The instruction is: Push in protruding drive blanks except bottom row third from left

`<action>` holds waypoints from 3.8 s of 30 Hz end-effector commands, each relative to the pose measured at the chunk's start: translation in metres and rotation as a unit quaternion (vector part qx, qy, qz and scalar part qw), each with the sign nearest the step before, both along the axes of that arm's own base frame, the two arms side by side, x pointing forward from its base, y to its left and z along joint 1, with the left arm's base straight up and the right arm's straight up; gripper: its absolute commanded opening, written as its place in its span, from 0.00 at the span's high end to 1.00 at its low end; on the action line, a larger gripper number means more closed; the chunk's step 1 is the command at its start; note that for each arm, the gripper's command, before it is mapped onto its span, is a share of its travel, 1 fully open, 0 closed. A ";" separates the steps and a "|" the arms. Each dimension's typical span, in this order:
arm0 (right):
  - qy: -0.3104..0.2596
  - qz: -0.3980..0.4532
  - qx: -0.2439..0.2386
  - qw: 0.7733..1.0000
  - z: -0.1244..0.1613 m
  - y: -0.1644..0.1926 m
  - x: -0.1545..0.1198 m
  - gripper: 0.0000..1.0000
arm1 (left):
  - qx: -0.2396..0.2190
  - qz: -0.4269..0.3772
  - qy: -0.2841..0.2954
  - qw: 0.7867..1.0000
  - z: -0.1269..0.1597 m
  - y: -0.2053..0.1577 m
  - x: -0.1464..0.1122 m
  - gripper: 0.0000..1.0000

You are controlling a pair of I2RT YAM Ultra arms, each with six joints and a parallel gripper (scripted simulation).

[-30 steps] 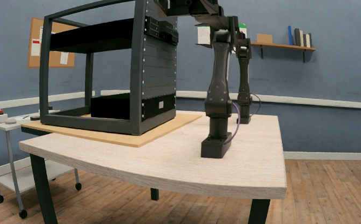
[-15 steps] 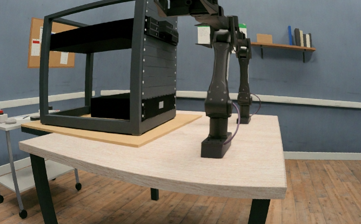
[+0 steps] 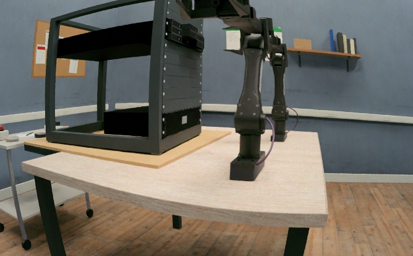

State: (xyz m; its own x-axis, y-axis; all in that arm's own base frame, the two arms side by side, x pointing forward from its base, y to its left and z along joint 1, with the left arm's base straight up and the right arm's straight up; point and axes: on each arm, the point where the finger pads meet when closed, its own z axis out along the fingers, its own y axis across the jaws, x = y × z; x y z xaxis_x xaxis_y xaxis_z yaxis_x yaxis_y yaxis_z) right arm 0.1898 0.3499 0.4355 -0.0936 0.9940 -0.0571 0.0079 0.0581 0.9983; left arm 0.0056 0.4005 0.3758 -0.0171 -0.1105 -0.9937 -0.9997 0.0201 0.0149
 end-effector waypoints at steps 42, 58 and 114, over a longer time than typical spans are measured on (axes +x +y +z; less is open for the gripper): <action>-0.009 0.000 0.052 0.999 0.046 0.038 0.062 0.00 | 0.055 0.006 -0.008 0.998 0.040 -0.003 -0.004 0.00; -0.008 0.000 0.048 0.999 0.042 0.041 0.063 0.00 | 0.055 0.006 -0.008 0.998 0.040 -0.003 -0.004 0.00; -0.008 0.000 0.048 0.999 0.042 0.041 0.063 1.00 | 0.055 0.006 -0.008 0.998 0.040 -0.003 -0.004 0.00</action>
State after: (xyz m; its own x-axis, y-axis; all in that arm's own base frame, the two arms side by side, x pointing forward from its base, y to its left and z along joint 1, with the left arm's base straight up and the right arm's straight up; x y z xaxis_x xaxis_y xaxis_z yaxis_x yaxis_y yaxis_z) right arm 0.2528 0.4020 0.4558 -0.0865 0.9962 0.0052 -0.0008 -0.0053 1.0000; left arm 0.0056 0.4005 0.3759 -0.0170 -0.1102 -0.9938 -0.9997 0.0201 0.0149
